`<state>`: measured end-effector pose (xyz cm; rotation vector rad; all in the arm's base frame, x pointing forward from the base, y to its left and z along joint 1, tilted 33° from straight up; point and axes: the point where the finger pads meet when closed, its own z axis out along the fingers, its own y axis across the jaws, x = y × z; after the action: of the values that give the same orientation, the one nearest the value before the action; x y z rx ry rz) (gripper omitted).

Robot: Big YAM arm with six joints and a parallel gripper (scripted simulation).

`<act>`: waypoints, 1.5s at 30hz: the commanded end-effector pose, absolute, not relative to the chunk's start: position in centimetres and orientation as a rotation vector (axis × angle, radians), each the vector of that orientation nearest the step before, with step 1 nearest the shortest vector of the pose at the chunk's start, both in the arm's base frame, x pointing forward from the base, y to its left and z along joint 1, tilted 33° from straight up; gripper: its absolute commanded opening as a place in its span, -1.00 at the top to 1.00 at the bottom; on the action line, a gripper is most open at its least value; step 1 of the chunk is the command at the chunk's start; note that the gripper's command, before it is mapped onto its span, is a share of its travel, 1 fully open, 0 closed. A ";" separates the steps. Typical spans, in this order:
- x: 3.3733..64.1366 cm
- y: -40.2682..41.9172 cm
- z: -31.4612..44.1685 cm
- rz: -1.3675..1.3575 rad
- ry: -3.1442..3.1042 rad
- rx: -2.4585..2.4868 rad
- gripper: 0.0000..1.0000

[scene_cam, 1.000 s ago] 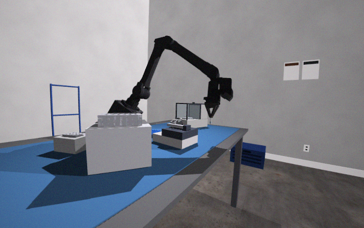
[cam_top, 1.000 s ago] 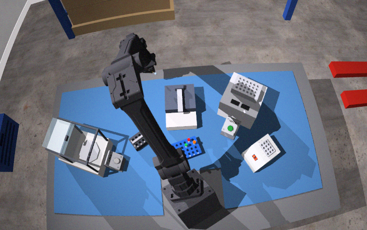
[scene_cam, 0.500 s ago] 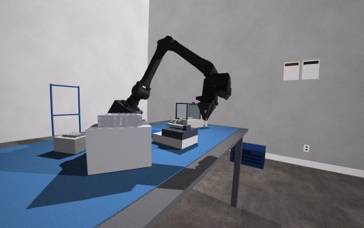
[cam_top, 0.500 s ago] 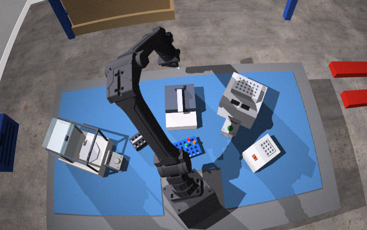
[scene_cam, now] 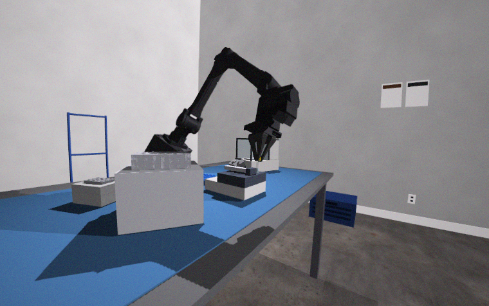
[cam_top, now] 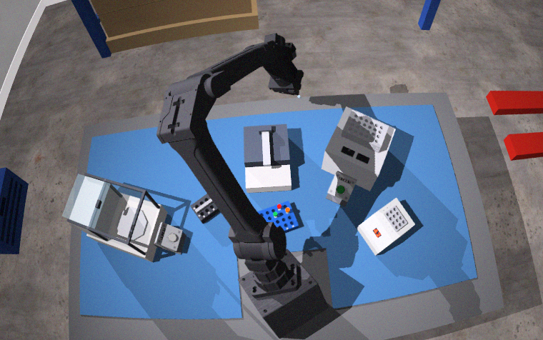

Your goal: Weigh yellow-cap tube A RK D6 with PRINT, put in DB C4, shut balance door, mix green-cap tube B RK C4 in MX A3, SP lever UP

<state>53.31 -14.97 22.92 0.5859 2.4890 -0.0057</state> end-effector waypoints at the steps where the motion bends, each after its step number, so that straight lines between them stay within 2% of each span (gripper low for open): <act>1: 53.9 -16.4 22.7 0.000 2.461 0.633 0.82; 9: 53.7 -23.0 23.6 -0.010 2.398 0.689 0.82; 11: 52.0 -24.0 20.9 0.013 2.402 0.814 0.82; 14: 52.4 -27.1 22.8 -0.006 2.363 0.782 0.82; 16: 50.6 -27.9 20.0 0.020 2.361 0.907 0.82; 20: 51.2 -30.3 22.3 -0.002 2.321 0.870 0.82; 22: 49.2 -31.0 19.4 0.024 2.314 0.996 0.82; 28: 48.6 -35.8 21.3 -0.002 2.276 0.957 0.82; 32: 45.8 -37.8 18.5 0.025 2.248 1.090 0.82; 38: 44.2 -40.6 18.9 0.022 2.262 1.148 0.82; 40: 42.0 -40.3 15.6 0.042 2.305 1.170 0.82; 45: 40.4 -43.5 16.2 0.030 2.287 1.216 0.82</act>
<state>41.40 -40.59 15.39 1.1878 2.2927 0.0554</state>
